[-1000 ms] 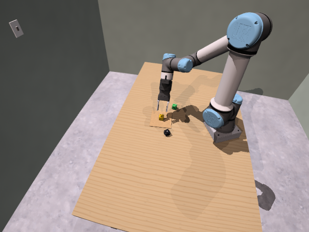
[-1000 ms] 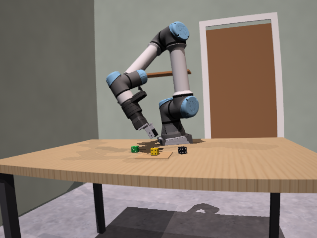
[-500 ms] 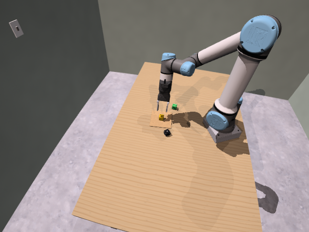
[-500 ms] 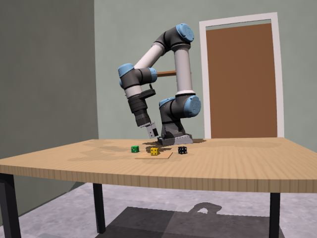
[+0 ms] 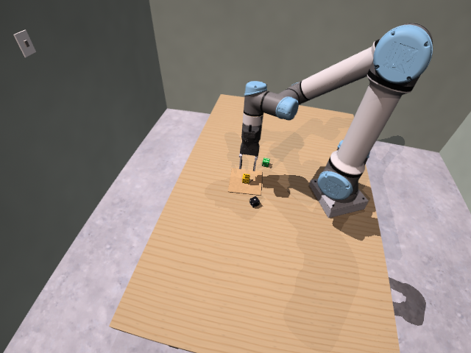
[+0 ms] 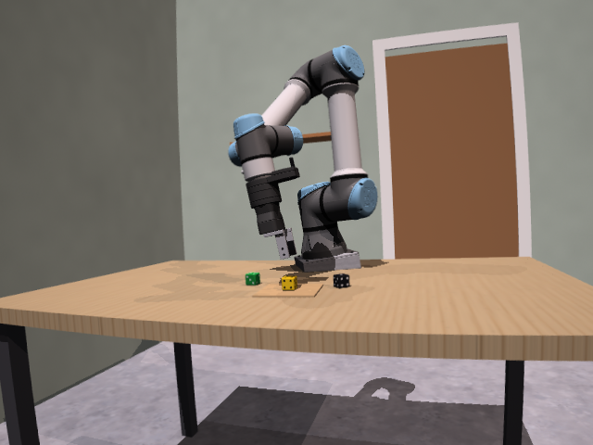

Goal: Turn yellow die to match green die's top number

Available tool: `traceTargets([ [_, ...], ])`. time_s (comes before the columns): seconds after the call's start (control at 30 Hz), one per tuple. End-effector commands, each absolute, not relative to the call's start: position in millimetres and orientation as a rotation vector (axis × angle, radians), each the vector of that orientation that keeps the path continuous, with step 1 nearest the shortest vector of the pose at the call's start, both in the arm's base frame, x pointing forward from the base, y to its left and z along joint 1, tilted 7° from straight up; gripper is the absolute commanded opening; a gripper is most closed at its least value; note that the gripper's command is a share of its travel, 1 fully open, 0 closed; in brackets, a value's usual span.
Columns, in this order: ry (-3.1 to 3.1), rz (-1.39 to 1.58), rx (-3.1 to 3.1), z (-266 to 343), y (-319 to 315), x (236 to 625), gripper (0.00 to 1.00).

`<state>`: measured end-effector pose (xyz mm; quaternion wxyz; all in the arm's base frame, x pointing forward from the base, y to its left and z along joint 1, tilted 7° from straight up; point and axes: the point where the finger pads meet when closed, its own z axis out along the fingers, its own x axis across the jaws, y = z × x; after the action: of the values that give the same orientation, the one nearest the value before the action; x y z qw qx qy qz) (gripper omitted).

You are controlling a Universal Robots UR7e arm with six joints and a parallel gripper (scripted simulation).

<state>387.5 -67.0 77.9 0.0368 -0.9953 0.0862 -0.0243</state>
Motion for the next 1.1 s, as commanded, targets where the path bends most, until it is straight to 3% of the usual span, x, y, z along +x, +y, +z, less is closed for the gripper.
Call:
traceTargets([
  [0.0, 0.270, -0.062, -3.112, 77.3, -66.1, 387.4, 1.00],
  [1.07, 0.293, -0.066, -3.242, 80.1, -65.2, 389.1, 1.00],
])
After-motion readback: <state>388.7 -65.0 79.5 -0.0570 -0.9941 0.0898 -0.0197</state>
